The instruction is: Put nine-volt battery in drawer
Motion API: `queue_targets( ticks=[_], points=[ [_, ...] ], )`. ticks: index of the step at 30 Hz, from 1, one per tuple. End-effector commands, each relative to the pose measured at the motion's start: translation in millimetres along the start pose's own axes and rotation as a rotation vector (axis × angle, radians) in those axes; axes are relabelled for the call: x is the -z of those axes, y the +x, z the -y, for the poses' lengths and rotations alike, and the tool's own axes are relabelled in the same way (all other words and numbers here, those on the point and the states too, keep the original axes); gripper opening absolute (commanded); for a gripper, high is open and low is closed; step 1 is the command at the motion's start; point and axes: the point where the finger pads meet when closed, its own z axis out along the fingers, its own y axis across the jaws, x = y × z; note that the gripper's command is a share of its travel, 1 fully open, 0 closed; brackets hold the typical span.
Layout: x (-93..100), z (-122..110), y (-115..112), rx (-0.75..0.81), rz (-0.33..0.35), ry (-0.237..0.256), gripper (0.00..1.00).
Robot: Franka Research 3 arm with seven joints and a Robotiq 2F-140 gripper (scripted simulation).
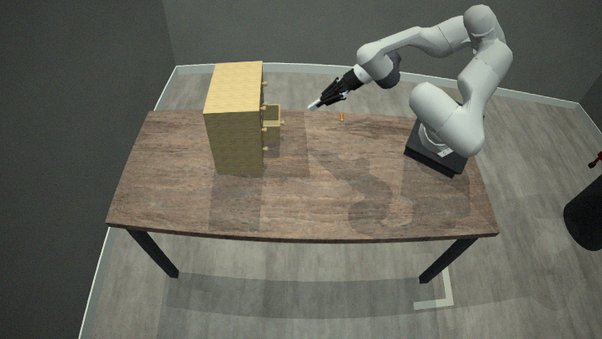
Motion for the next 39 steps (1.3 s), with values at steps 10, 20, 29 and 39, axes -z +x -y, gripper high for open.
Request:
queue_targets(
  ticks=[10,20,29,39],
  points=[
    [-55.8,2.6,8.6,0.009,-0.002,0.008,0.1],
    [-91.7,3.0,13.6,0.016,-0.01,0.003,0.1],
    [-95.5,3.0,14.1,0.02,-0.016,0.001,0.1],
    [-95.5,3.0,14.1,0.02,-0.016,0.001,0.1]
  ],
)
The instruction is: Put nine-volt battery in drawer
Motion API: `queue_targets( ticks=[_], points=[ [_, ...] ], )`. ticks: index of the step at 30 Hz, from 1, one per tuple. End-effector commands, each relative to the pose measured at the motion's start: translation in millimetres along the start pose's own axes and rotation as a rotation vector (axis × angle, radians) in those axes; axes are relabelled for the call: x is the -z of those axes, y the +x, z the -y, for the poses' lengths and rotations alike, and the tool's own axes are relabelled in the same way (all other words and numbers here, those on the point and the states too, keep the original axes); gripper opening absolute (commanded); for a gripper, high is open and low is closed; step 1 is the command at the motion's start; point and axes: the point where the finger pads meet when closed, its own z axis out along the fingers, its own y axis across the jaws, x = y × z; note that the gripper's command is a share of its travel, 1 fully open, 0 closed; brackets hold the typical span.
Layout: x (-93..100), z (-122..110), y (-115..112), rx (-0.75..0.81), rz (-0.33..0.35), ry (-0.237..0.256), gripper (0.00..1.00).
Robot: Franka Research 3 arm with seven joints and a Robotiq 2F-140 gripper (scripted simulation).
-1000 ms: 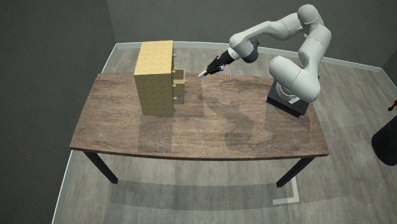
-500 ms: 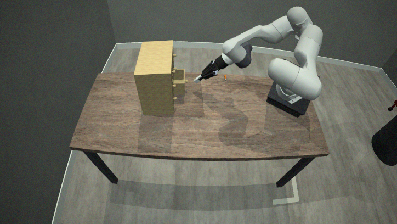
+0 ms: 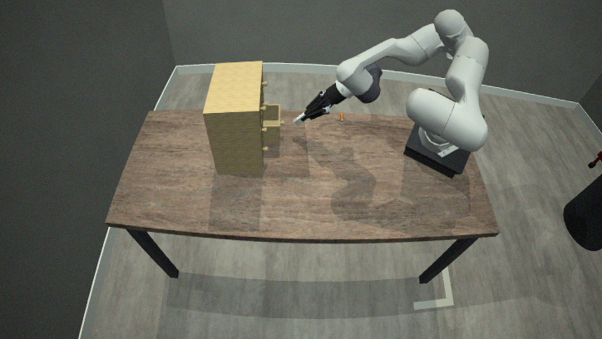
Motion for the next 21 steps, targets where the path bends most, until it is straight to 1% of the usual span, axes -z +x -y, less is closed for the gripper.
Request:
queue_targets(
  ticks=[1,21],
  points=[
    [-0.6,1.1,-0.9,0.006,0.001,0.003,0.1],
    [-1.2,2.2,-2.2,0.006,0.001,0.005,0.1]
  ],
)
